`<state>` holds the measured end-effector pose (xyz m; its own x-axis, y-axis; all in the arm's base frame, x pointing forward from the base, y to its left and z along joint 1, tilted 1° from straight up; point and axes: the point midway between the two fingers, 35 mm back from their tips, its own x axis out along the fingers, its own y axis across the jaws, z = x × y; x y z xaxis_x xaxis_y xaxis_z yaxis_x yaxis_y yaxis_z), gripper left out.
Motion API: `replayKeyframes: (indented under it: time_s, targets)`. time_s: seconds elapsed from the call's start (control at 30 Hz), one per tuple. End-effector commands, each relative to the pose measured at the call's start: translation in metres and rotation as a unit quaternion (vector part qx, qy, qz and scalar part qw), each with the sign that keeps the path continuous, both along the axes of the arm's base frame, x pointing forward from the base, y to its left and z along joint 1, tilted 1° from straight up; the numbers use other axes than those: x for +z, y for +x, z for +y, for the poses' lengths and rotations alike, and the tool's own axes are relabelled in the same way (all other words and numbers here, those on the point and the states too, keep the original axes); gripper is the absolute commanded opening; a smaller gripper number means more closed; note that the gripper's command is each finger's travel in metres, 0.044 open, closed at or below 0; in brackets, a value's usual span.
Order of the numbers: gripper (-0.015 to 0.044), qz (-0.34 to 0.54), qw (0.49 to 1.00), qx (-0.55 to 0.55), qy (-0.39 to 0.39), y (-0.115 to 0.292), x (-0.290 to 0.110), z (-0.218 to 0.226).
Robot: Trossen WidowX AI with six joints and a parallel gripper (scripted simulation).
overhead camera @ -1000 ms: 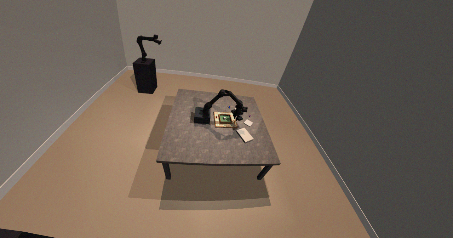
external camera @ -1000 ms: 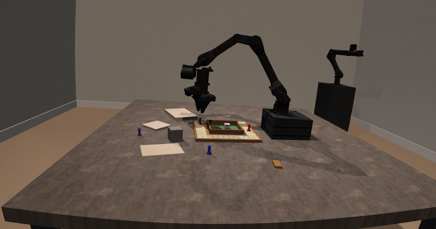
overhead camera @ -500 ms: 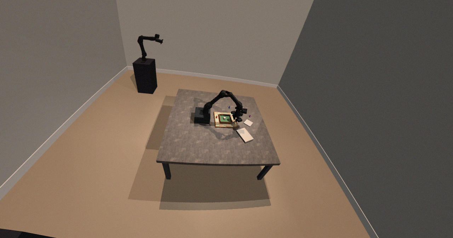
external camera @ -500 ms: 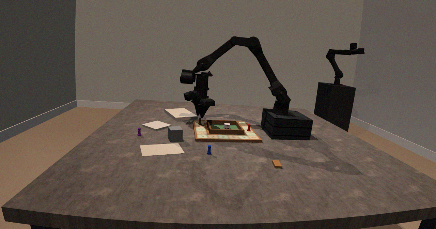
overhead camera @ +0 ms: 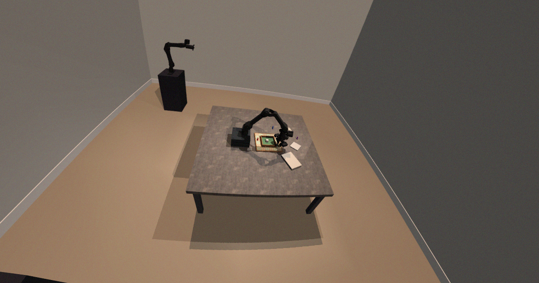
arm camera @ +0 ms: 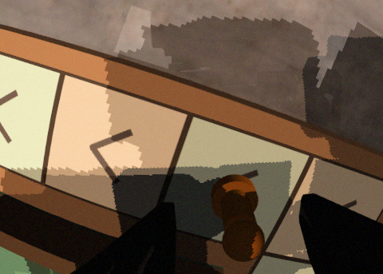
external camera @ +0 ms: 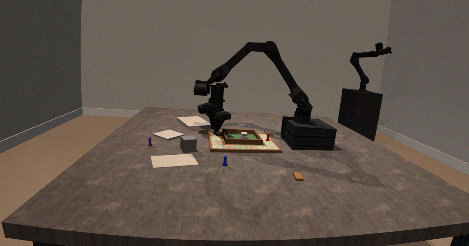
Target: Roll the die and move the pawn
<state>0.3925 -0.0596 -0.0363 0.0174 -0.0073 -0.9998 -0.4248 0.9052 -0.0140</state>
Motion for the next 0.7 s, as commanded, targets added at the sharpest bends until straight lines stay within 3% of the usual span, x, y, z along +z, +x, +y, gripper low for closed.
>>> replayKeyframes:
  time_s: [0.0,0.17,0.5,0.67]
  targets:
    - [0.0174,0.002,1.0,0.002,-0.001,-0.001,-0.005,0.0]
    - [0.0043,0.002,1.0,0.002,-0.001,-0.001,-0.005,0.0]
    - [0.0,0.002,1.0,0.002,-0.001,-0.001,-0.004,0.0]
    - [0.0,0.001,1.0,0.003,-0.001,0.003,0.03,-0.001]
